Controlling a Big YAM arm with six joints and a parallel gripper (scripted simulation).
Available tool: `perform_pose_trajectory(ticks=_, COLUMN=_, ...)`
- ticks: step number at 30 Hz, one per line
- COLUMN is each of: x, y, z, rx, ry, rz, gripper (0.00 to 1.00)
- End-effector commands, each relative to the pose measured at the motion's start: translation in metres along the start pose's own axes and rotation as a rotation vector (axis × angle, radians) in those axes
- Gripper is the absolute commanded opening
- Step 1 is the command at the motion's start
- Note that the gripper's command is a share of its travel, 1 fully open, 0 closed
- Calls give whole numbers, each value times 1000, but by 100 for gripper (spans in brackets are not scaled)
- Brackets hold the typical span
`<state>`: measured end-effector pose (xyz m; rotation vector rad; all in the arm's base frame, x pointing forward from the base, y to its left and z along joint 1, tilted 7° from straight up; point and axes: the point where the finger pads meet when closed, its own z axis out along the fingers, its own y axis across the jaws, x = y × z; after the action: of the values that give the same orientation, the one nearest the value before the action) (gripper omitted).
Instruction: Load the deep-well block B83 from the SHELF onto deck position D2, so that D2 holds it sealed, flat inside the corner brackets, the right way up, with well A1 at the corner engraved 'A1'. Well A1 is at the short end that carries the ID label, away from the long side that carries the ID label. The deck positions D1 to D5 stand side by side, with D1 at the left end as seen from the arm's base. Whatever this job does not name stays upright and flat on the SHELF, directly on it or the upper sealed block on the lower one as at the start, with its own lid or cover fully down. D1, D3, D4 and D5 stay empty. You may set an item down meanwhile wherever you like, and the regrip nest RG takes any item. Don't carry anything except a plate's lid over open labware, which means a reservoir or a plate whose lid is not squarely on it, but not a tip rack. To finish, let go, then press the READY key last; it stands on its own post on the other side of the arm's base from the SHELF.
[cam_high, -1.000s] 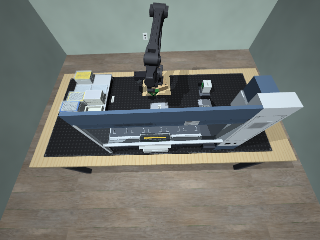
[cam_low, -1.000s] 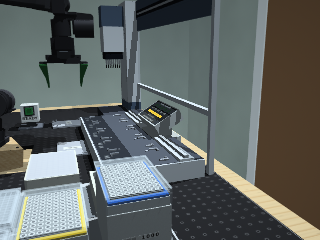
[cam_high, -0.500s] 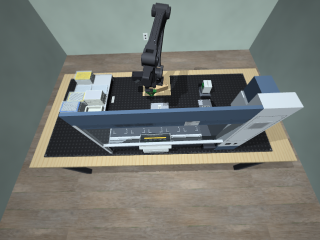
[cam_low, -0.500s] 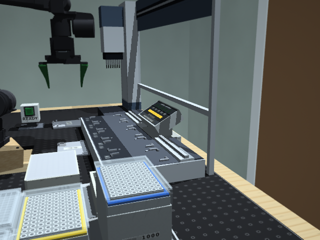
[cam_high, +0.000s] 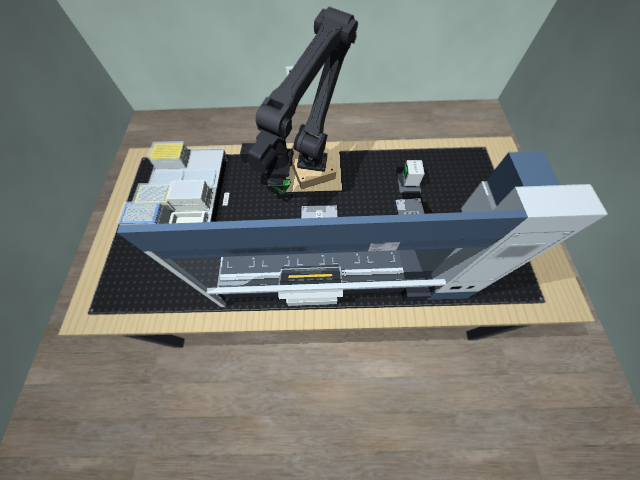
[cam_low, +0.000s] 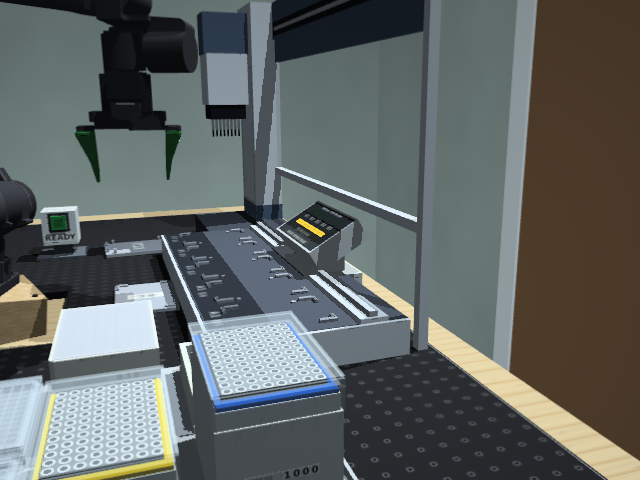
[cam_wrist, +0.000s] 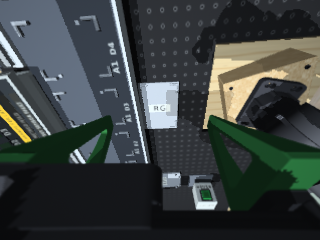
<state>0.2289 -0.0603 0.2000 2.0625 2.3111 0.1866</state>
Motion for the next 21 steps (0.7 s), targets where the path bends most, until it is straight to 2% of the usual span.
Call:
perform_pose_trajectory(ticks=1, x=-26, y=22, z=-26, rx=-68, ry=-40, rz=-54, gripper=100)
perform_pose_trajectory(ticks=8, x=-64, y=23, z=-26, rx=-63, ry=-48, rz=-55, gripper=100)
perform_pose_trajectory(ticks=10, x=-64, y=23, z=-26, rx=-63, ry=-48, rz=-55, gripper=100)
perform_pose_trajectory(ticks=21, x=-122, y=24, z=-26, rx=-56, ry=-57, rz=-55, gripper=100)
